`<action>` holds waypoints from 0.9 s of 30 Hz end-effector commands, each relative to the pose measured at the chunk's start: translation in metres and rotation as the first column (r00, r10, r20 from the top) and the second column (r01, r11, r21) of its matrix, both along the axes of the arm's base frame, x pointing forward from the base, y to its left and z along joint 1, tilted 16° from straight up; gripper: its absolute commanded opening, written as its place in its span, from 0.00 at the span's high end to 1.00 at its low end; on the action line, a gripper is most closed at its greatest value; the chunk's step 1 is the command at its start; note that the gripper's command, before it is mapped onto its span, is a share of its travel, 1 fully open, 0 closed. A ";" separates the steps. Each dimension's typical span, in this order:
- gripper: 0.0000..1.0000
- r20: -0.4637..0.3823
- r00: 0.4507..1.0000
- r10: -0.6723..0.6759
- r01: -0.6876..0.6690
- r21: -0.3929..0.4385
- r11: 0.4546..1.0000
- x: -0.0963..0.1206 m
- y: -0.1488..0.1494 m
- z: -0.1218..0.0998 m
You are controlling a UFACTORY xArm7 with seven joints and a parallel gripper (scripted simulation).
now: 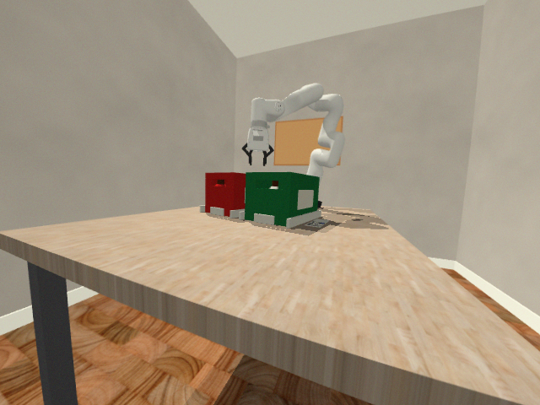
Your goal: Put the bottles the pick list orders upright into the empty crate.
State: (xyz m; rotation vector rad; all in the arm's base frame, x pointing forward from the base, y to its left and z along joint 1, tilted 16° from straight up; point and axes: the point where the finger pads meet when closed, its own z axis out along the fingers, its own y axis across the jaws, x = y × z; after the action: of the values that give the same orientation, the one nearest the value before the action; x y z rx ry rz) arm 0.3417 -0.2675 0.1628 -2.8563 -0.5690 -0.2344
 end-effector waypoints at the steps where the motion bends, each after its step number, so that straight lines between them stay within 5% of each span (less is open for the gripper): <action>1: 0.35 0.004 1.000 -0.001 0.001 -0.003 1.000 -0.012 -0.016 -0.004; 17: 0.35 0.003 1.000 -0.001 0.001 -0.003 1.000 -0.058 -0.066 -0.022; 27: 0.35 0.003 1.000 -0.001 0.001 -0.003 1.000 -0.059 -0.067 -0.022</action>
State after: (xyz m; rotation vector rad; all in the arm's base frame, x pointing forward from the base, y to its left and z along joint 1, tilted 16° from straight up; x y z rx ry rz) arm 0.2829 -0.3320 0.1394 -2.8553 -0.5711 -0.2355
